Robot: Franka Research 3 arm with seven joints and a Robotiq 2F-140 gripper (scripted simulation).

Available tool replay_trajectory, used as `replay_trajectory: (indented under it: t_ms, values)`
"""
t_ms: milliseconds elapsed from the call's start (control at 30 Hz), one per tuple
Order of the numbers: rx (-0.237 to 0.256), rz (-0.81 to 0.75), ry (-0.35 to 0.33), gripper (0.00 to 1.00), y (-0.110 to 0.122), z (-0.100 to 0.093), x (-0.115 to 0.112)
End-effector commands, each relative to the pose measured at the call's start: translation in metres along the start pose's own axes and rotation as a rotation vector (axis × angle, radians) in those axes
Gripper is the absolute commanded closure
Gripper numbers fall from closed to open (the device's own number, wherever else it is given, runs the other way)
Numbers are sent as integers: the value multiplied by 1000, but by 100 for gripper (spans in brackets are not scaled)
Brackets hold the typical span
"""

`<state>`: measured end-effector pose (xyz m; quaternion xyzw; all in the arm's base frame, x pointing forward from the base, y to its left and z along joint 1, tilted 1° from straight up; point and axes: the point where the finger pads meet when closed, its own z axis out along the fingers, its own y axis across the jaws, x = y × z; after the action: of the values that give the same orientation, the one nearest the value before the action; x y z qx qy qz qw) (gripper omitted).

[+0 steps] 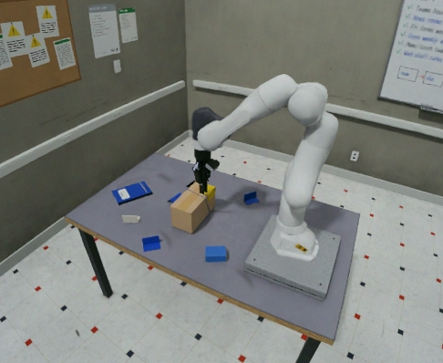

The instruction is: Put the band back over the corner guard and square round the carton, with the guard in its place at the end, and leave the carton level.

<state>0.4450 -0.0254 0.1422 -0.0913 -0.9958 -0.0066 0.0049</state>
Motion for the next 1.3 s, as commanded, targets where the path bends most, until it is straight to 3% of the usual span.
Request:
replay_trajectory:
  t_ms: [0, 1267]
  values:
    - [-1, 7, -1, 82, 0, 2, 0]
    - [-1, 7, -2, 82, 1, 22, -1]
